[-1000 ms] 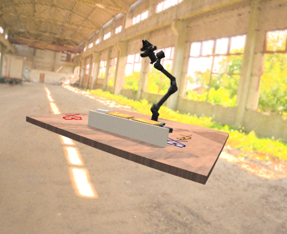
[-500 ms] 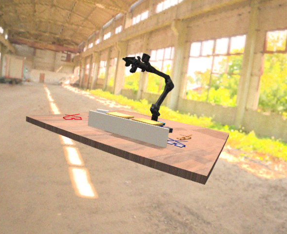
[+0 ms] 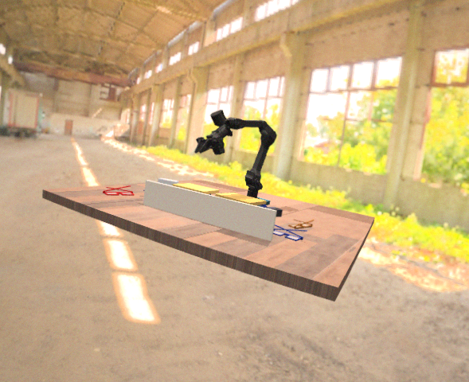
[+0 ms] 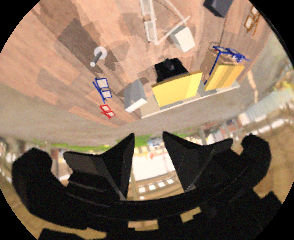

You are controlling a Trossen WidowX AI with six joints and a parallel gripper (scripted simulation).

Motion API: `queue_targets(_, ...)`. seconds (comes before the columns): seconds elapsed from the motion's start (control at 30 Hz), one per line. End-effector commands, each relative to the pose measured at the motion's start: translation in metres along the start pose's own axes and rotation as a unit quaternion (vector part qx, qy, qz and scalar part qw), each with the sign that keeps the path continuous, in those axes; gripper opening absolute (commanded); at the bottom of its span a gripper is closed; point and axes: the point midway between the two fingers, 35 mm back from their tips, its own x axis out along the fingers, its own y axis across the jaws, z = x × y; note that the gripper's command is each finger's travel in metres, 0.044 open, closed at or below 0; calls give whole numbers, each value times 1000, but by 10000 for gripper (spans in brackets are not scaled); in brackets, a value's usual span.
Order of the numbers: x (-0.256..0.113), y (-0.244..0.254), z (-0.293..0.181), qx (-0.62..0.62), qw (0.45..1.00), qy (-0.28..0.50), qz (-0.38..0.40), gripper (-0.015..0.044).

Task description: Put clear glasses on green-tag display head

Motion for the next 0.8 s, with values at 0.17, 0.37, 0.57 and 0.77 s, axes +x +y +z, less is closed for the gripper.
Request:
queue_targets(0.17, 27, -16, 138, -82, 957, -277, 9, 200)
queue_targets(0.37, 10, -21, 206, -138, 899, -415, 9, 200)
queue_targets(0.57, 10, -21, 206, -138, 899, -415, 9, 121)
queue_targets(0.77, 10, -21, 206, -138, 899, -415, 9, 120)
